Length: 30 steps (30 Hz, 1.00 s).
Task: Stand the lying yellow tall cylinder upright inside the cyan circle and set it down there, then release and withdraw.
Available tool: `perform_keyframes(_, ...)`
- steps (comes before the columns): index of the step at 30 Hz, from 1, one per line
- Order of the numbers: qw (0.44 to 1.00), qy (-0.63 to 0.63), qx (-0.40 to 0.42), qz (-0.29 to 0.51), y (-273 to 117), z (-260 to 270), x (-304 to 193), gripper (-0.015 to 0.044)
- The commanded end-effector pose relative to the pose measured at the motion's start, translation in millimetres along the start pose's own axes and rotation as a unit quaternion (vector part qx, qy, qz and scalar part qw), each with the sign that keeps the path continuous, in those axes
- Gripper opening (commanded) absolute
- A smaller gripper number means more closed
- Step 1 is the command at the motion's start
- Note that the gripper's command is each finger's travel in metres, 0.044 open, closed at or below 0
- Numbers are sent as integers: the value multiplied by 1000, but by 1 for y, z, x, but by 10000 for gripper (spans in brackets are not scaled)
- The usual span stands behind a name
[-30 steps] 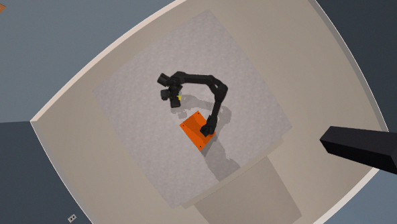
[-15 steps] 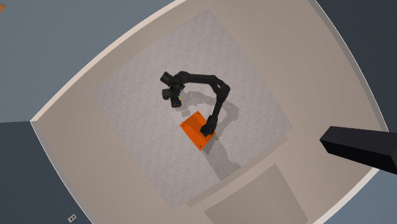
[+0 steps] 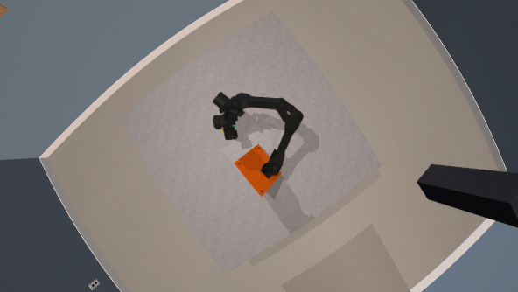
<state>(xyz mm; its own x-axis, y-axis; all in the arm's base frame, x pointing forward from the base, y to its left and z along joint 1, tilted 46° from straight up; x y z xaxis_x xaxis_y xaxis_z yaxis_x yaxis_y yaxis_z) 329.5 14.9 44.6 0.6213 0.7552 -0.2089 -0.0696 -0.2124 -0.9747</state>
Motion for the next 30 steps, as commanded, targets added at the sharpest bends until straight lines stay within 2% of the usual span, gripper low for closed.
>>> perform_keyframes(1,1000,-3,9,-14,2,2,-2,105)
perform_keyframes(30,992,-15,35,-117,4,-2,-11,105)
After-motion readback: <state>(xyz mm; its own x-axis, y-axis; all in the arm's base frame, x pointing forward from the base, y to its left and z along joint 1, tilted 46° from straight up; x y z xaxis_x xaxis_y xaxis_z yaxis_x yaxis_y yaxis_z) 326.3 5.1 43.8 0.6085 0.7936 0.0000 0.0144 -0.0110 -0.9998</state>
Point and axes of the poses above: the point midway between the two fingers, 35 mm back from their tips, its own y axis out along the fingers, its own z axis across the jaws, x = y × z, the point moved 4 cm from there along -y, back along the fingers, and after that the axes turned 5 degrees about y, right-handed, at the moved point
